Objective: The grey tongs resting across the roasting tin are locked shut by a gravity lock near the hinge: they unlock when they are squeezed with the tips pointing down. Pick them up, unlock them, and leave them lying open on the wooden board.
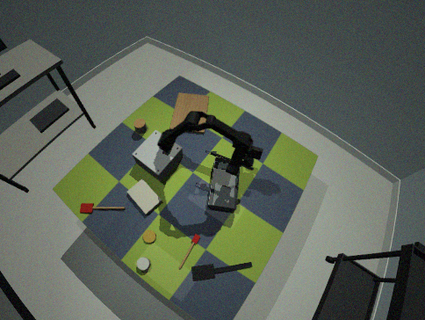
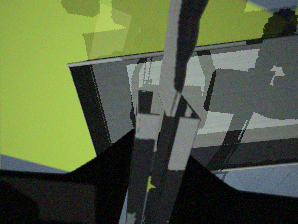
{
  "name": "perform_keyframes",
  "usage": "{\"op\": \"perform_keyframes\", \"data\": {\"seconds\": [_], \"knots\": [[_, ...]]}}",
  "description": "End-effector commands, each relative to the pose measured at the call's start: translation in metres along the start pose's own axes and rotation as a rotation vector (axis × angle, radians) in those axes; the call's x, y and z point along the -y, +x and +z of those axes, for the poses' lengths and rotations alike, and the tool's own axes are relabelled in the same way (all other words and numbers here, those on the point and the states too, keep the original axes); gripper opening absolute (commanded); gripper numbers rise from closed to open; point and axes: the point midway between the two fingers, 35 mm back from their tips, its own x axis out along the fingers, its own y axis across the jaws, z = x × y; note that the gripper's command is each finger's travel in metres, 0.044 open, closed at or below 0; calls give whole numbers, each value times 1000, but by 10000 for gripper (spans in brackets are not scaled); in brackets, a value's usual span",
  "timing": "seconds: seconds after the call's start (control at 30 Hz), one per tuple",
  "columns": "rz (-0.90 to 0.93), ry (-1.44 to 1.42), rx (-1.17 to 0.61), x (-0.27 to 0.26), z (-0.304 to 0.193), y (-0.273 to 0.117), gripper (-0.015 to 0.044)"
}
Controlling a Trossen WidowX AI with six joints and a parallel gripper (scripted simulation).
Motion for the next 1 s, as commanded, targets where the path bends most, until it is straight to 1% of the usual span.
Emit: {"op": "perform_keyframes", "data": {"seconds": [0.0, 0.4, 0.97], "knots": [[2, 17, 6, -28, -4, -1, -150], [9, 97, 5, -107, -30, -2, -150], [18, 228, -3, -209, -94, -5, -150]]}}
